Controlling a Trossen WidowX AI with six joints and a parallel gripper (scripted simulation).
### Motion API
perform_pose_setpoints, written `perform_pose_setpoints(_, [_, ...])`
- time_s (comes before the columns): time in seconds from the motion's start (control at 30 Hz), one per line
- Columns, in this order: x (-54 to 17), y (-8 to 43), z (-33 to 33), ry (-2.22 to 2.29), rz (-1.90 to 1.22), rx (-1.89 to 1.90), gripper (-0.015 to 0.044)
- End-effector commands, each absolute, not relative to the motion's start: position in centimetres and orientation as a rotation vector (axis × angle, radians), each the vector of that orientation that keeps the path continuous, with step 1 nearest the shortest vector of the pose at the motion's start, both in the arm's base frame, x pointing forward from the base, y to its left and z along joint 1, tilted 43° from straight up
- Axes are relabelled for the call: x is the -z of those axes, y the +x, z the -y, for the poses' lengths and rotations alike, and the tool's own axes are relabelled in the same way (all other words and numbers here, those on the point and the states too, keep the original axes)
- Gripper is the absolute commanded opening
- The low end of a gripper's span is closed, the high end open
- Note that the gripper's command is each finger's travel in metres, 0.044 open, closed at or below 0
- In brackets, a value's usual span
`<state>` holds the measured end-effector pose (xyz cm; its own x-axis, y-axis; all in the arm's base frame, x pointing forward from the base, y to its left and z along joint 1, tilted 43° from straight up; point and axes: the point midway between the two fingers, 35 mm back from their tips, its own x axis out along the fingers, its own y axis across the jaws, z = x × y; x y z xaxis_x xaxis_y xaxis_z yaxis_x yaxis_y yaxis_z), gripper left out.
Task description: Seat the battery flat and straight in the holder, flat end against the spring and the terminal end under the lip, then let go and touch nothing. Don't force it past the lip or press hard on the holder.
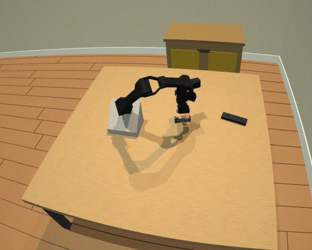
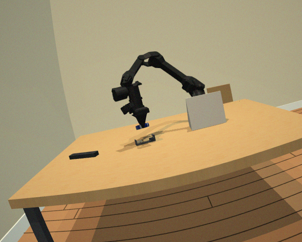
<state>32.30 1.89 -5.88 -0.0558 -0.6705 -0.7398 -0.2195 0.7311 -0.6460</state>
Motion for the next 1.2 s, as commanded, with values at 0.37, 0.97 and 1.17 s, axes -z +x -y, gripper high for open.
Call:
perform_pose_setpoints(0.37, [8.4,31.5,0.5,-0.707,-1.836,0.529,0.0063])
perform_pose_setpoints(0.97, [9.0,31.9,0.9,-0.694,-1.913,0.566,0.0063])
perform_pose_setpoints(1.17, [9.1,32.0,1.0,-0.688,-1.941,0.579,0.0063])
